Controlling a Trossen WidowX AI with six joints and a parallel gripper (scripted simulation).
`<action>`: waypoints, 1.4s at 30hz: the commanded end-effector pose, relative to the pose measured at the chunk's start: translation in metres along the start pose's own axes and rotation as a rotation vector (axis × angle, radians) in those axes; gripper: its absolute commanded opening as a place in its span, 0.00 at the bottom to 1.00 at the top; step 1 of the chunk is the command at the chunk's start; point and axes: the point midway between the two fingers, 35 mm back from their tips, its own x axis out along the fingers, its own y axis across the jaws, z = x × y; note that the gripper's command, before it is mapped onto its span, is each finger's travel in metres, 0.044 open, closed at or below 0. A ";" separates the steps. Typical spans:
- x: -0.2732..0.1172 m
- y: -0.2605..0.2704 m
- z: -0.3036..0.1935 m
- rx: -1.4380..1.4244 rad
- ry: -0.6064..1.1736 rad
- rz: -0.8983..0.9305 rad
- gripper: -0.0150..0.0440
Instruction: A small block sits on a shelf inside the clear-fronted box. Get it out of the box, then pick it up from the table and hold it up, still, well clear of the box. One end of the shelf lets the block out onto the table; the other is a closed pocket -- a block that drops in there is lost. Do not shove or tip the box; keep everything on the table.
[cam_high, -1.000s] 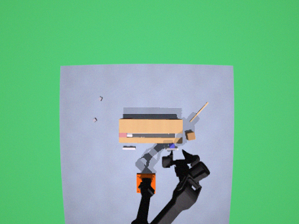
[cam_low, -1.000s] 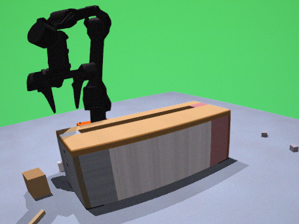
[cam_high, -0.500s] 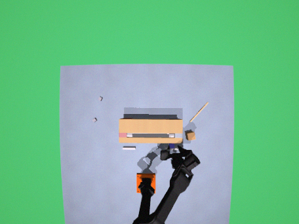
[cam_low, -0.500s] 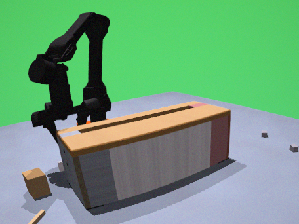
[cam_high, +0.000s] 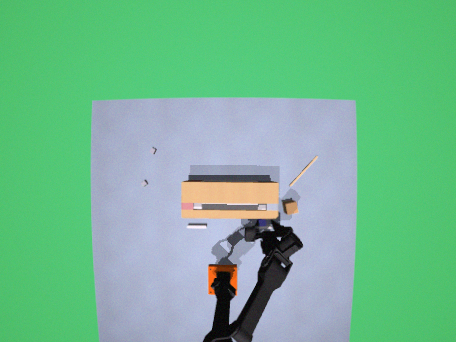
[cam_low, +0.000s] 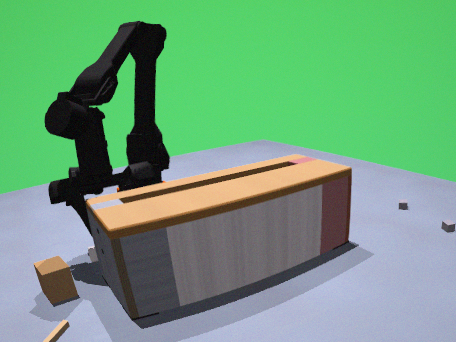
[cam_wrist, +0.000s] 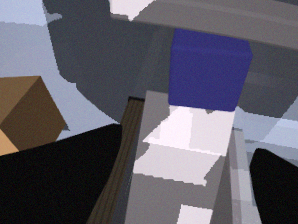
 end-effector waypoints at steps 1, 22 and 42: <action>0.008 -0.001 0.005 0.009 -0.009 -0.003 0.74; 0.037 -0.003 0.020 0.009 -0.009 -0.004 0.74; 0.021 0.003 0.007 -0.008 0.015 0.023 0.25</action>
